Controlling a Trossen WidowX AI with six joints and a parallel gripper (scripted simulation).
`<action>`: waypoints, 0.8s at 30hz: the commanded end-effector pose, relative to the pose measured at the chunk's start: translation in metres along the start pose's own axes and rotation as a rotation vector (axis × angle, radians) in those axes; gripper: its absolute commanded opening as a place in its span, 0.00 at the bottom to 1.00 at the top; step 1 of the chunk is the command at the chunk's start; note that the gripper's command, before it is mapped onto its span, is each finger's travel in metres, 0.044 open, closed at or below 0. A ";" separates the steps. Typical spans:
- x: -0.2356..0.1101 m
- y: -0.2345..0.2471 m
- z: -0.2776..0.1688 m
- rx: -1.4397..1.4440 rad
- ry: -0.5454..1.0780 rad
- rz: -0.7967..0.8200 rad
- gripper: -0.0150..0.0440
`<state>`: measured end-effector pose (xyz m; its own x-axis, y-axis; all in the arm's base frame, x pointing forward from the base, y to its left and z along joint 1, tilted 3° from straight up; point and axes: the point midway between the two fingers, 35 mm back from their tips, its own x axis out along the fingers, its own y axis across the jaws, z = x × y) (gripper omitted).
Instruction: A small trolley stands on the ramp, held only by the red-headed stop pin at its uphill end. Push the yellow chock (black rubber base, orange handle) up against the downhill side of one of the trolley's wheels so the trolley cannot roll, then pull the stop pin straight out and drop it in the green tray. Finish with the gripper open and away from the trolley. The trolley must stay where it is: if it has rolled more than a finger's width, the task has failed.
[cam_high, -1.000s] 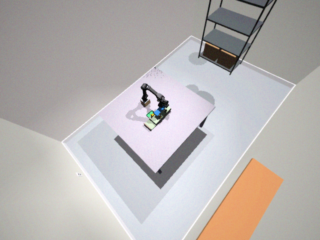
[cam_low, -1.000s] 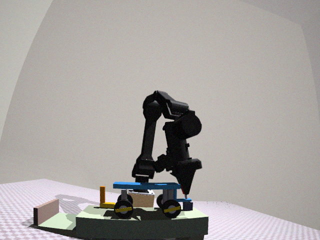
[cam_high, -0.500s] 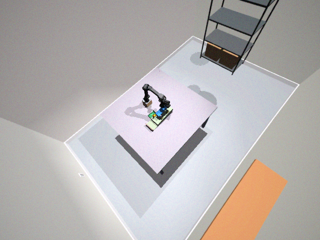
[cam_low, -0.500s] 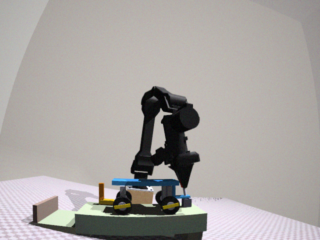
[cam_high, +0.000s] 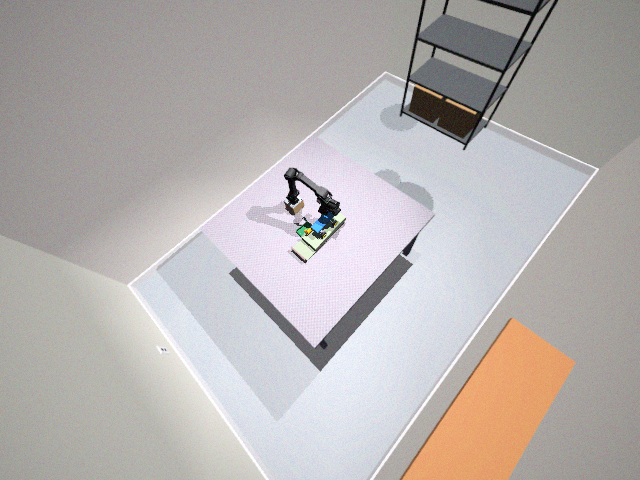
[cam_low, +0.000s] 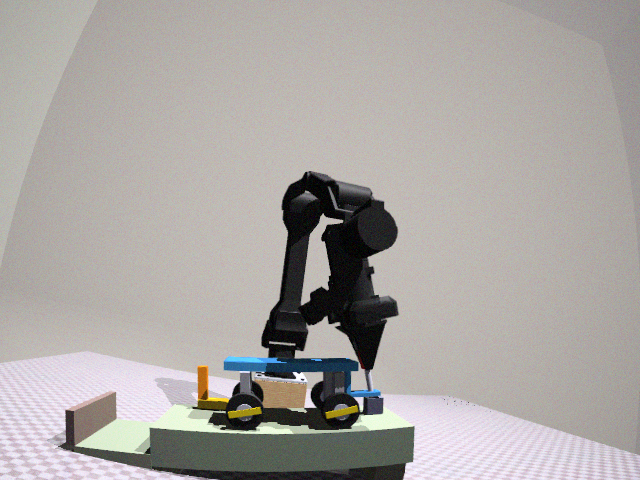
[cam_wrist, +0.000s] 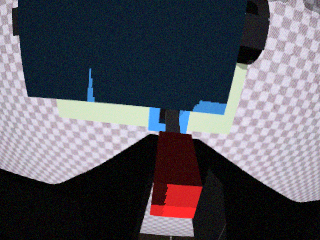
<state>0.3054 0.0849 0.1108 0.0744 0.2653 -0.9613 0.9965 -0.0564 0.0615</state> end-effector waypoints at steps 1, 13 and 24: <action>-0.005 0.000 -0.002 -0.008 0.006 0.005 0.25; -0.012 0.000 -0.003 -0.008 0.006 0.005 0.25; -0.019 0.001 -0.005 -0.008 0.006 0.005 0.25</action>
<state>0.3048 0.0834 0.1264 0.0760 0.2643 -0.9614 0.9964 -0.0560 0.0634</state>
